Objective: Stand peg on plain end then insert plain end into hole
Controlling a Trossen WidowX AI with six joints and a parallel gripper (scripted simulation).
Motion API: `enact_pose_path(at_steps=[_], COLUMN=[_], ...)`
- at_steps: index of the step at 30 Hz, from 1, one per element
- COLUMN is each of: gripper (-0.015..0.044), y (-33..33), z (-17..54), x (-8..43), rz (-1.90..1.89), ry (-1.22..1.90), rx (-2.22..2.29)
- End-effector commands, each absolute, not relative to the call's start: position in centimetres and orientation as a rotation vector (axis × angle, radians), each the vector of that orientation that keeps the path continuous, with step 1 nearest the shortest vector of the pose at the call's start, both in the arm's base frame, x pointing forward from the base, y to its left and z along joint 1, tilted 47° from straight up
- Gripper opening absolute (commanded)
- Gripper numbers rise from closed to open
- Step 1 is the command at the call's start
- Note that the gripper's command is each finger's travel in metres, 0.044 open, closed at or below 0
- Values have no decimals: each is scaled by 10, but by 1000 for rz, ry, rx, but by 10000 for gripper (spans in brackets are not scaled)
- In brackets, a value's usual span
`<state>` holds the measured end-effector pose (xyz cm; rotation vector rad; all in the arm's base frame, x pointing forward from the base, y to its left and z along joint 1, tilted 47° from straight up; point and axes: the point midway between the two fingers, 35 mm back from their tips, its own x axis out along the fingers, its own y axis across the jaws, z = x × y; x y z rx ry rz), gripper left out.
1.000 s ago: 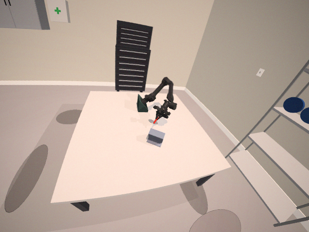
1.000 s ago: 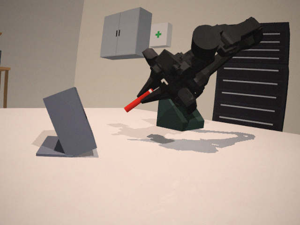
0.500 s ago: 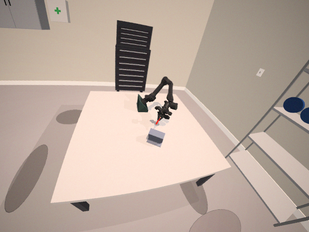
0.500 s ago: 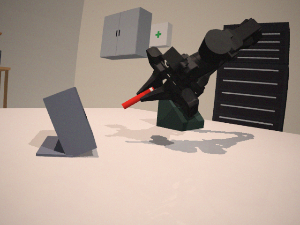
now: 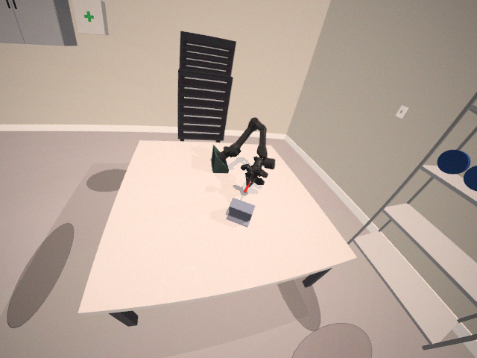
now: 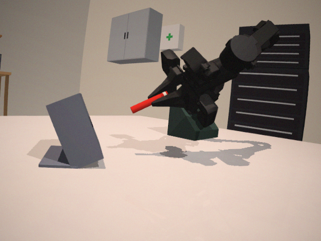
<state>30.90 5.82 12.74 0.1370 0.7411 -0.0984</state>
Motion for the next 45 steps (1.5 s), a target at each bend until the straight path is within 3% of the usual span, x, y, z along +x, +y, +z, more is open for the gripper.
enact_pose_path(at_steps=[1, 45], gripper=[0, 0], y=[58, 59], z=[127, 111], x=[312, 356], rz=[-107, -132], ry=[728, 638], rx=[142, 164])
